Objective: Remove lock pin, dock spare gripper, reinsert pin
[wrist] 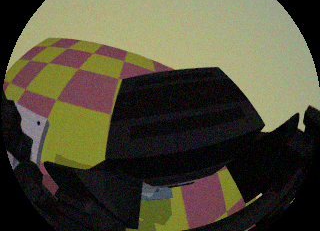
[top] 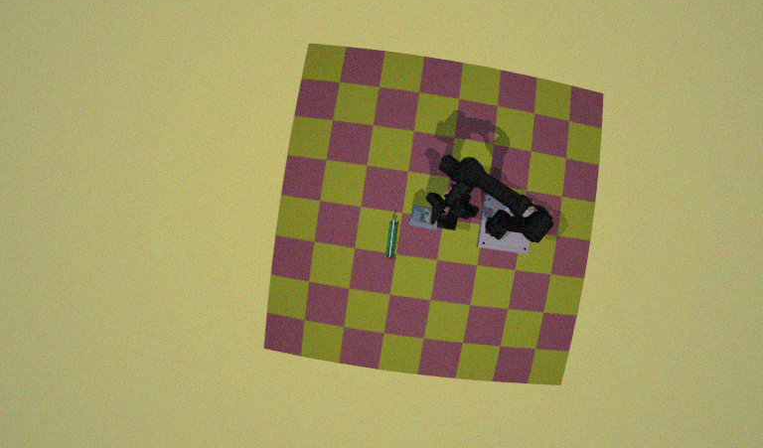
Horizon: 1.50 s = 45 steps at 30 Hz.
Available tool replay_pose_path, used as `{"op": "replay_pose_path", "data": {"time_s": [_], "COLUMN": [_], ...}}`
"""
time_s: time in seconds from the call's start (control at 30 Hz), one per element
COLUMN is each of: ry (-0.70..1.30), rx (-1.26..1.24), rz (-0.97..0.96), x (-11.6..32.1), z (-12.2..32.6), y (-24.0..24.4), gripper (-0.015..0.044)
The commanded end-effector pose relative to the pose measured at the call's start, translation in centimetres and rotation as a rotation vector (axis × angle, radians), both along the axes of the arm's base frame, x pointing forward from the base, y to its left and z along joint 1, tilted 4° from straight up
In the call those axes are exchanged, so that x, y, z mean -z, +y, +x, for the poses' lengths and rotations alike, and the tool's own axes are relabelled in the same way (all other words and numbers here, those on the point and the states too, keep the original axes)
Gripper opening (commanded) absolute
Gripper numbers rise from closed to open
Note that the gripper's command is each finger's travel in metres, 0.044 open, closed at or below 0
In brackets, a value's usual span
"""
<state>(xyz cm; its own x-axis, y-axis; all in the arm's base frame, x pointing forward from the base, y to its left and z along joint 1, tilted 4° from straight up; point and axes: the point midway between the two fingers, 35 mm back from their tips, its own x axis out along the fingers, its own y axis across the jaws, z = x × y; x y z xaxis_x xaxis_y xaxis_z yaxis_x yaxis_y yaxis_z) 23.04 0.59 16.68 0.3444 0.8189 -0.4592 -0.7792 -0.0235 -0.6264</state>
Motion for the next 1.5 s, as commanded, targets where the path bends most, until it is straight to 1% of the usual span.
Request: {"op": "replay_pose_path", "data": {"time_s": [0.0,1.17,1.47], "ry": [-0.006,-0.007,0.000], "rx": [0.006,0.008,0.005], "rz": [0.011,0.012,0.011], "x": [0.1,3.9,3.8], "z": [0.4,3.4,3.2], "y": [0.0,-0.3,-0.2], "gripper": [0.0000,0.0000,0.0000]}}
